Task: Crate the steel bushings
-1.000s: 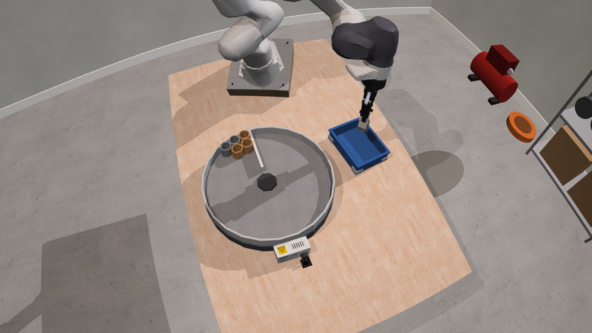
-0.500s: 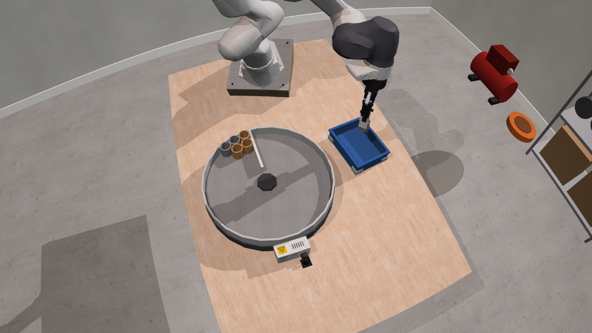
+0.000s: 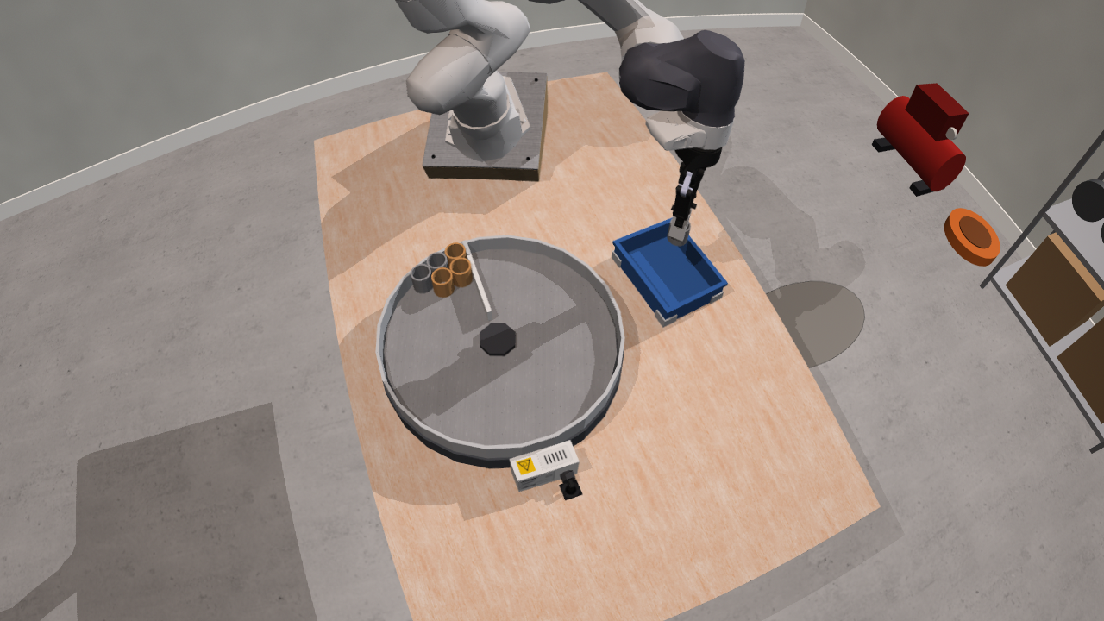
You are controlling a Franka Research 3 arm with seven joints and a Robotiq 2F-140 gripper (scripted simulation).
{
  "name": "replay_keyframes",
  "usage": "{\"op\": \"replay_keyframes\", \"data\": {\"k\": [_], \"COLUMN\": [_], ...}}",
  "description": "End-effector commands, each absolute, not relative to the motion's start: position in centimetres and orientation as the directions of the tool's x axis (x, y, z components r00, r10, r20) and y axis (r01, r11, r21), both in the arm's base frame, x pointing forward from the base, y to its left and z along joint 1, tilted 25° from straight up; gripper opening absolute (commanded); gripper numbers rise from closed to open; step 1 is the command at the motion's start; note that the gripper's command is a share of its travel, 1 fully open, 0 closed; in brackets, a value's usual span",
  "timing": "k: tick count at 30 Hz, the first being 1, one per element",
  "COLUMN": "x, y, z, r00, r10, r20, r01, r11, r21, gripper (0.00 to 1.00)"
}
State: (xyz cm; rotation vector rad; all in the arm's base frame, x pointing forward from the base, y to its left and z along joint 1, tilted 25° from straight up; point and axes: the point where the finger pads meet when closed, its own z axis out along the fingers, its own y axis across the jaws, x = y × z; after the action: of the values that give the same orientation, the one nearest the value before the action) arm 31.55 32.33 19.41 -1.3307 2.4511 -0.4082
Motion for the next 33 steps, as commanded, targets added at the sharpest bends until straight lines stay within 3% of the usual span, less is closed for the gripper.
{"op": "replay_keyframes", "data": {"k": [1,33], "x": [31.5,34.3], "y": [32.5,31.9], "z": [19.5,13.5], "r00": [-0.519,-0.519], "r10": [-0.842,-0.842], "r20": [-0.149,-0.149], "r01": [-0.75,-0.75], "r11": [0.532,0.532], "r21": [-0.393,-0.393], "gripper": [0.0,0.0]}}
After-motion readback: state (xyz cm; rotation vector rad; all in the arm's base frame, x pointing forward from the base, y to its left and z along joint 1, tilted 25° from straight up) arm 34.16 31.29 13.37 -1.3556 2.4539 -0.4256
